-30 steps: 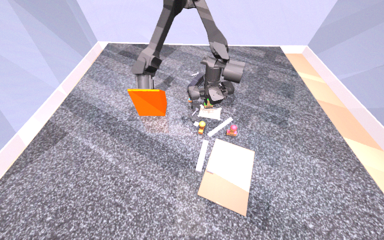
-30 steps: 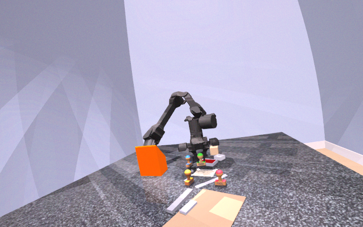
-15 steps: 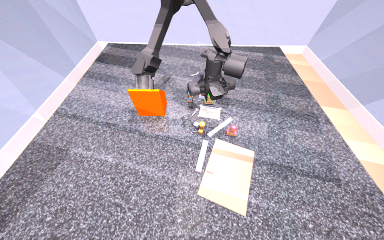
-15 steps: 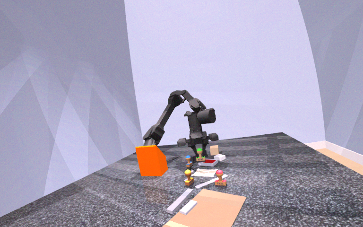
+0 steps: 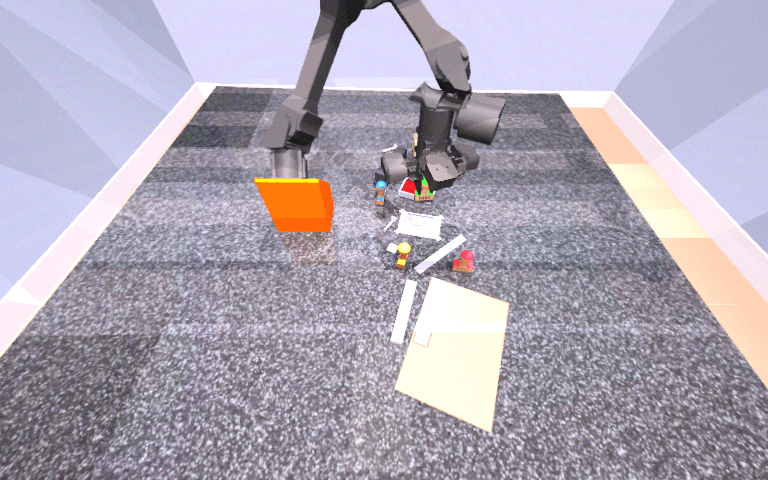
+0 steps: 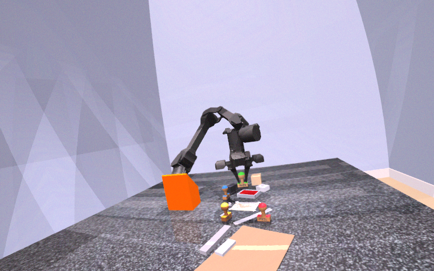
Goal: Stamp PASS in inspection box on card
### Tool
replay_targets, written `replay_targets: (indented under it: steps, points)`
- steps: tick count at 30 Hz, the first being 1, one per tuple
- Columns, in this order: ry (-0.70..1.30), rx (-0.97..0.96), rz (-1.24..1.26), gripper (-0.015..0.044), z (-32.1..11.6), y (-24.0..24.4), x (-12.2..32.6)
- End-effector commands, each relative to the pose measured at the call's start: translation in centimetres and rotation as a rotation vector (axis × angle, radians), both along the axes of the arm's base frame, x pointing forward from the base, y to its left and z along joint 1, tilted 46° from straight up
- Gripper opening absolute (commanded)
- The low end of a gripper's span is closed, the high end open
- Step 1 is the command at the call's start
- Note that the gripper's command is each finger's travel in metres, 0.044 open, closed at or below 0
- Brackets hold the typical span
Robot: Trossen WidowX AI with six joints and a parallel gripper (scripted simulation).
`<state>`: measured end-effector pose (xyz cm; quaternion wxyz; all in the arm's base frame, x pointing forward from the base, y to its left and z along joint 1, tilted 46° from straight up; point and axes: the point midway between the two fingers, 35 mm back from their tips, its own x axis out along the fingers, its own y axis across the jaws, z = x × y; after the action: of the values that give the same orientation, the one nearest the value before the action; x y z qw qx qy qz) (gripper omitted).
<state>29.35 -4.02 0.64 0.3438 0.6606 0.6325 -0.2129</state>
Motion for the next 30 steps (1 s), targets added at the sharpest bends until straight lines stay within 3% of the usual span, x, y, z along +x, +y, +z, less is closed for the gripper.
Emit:
replay_targets:
  steps: [1, 21, 30]
  points:
    - [-0.007, -0.004, -0.001, 0.0000, 1.1, 0.5, 1.9]
    - [-0.017, 0.005, 0.003, 0.0000, 7.6, 6.0, 9.9]
    - [-0.017, 0.007, 0.004, 0.0000, 8.0, 6.8, 10.4]
